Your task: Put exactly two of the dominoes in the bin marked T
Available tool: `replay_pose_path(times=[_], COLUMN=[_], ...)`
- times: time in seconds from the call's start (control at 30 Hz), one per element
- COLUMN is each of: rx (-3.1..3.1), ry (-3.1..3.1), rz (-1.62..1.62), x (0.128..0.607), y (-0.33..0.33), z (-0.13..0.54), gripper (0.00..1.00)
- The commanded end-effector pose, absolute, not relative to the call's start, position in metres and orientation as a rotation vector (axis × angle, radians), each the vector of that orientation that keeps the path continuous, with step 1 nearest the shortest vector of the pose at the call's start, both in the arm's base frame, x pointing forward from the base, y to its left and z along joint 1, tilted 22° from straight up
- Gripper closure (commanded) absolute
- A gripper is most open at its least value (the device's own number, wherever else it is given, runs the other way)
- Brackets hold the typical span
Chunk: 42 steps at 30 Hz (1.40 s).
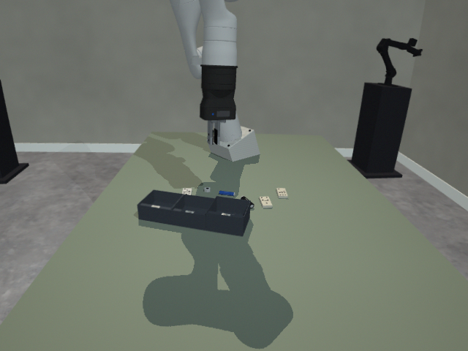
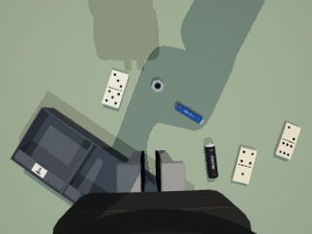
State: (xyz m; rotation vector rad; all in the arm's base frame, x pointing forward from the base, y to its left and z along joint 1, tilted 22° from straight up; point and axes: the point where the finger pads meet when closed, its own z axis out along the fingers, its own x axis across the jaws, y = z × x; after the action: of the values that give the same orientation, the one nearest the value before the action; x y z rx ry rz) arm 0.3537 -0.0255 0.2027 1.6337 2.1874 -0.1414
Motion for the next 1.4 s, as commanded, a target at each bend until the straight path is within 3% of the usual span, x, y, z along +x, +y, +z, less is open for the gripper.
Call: replay_pose_path(times=[0.0, 0.57, 1.37], rx=[1.481, 0.764, -0.68], ry=[2.333, 2.641, 2.822], rz=[-0.192, -0.33, -0.578], x=[0.36, 0.41, 0.41], y=[-0.056, -0.166, -0.166], z=[0.195, 0.167, 0.167], gripper=[0.69, 0.69, 0.69])
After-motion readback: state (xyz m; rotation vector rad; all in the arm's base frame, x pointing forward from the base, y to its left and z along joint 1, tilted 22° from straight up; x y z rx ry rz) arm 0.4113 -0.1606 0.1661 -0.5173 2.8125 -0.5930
